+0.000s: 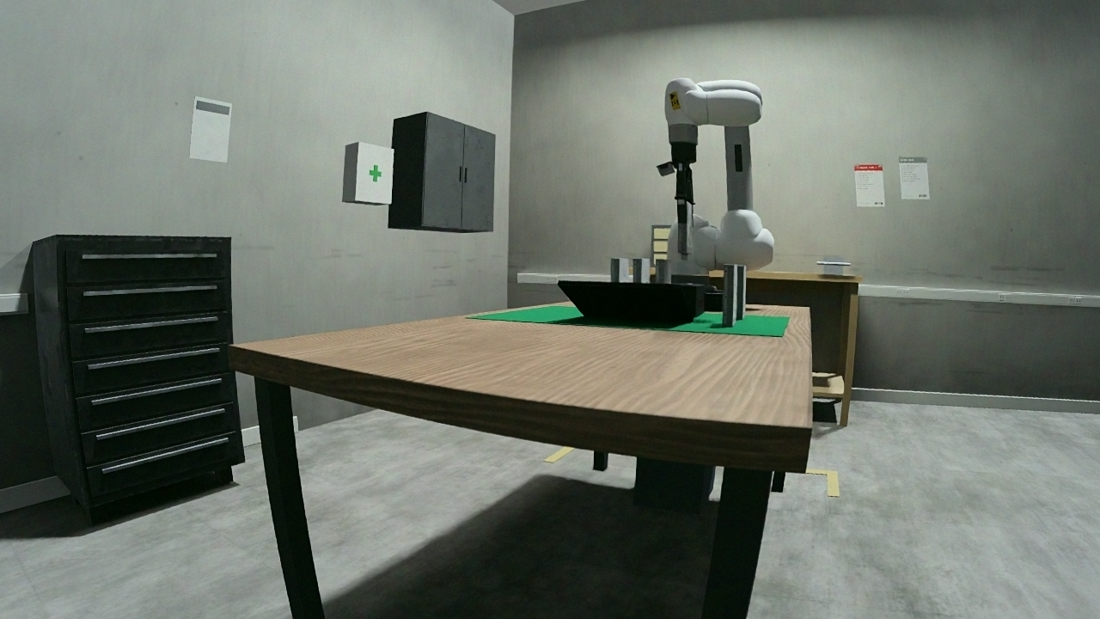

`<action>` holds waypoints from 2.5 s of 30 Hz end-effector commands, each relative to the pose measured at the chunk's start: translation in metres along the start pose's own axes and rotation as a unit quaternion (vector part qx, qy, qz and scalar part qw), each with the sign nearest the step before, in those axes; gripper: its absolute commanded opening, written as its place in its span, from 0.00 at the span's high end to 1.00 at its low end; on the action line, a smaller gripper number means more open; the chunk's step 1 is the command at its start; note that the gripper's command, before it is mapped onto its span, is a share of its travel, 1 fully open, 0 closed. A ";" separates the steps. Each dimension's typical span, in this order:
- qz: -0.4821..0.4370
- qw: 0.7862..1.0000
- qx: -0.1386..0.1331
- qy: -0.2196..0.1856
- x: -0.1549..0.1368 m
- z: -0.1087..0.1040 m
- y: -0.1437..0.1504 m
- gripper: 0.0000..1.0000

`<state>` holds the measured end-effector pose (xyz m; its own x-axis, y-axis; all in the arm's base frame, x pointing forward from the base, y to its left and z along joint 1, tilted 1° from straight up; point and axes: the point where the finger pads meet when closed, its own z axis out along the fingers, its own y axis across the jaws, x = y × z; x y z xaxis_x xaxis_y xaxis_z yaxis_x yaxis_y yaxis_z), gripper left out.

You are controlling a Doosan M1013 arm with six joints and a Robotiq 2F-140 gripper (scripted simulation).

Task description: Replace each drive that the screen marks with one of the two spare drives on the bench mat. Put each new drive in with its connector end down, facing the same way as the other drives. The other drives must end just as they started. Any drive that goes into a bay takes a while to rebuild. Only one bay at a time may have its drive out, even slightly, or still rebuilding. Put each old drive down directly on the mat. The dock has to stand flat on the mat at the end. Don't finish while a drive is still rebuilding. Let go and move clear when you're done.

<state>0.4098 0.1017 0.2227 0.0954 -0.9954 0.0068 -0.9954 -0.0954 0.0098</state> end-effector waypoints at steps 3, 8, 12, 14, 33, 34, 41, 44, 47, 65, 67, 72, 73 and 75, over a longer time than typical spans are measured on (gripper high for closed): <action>0.000 1.000 0.000 0.000 0.000 0.005 0.000 0.90; 0.000 1.000 0.000 0.000 0.000 0.011 0.000 0.90; 0.000 1.000 0.000 0.000 0.000 0.018 0.000 0.90; 0.000 1.000 0.000 0.000 0.000 0.018 0.000 0.90; 0.000 1.000 0.000 0.000 0.000 0.049 0.000 0.90; 0.000 1.000 0.000 0.000 0.000 0.050 0.000 0.90; 0.000 1.000 0.000 0.000 0.000 0.062 0.000 0.90; 0.000 1.000 0.000 0.000 0.000 0.067 0.000 0.90; 0.000 1.000 0.000 0.000 0.000 0.069 0.000 0.90; 0.000 1.000 0.000 0.000 0.000 0.082 -0.001 0.90; 0.000 1.000 0.000 0.000 0.000 0.082 -0.001 0.90; 0.000 1.000 0.000 0.000 0.000 0.083 0.000 0.90; 0.000 1.000 0.000 0.000 0.000 0.083 0.000 0.90; 0.000 1.000 0.000 0.000 0.000 0.083 0.000 0.90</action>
<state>0.4092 0.1013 0.1390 0.0955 -0.9954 0.0067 -0.9954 -0.0954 0.0099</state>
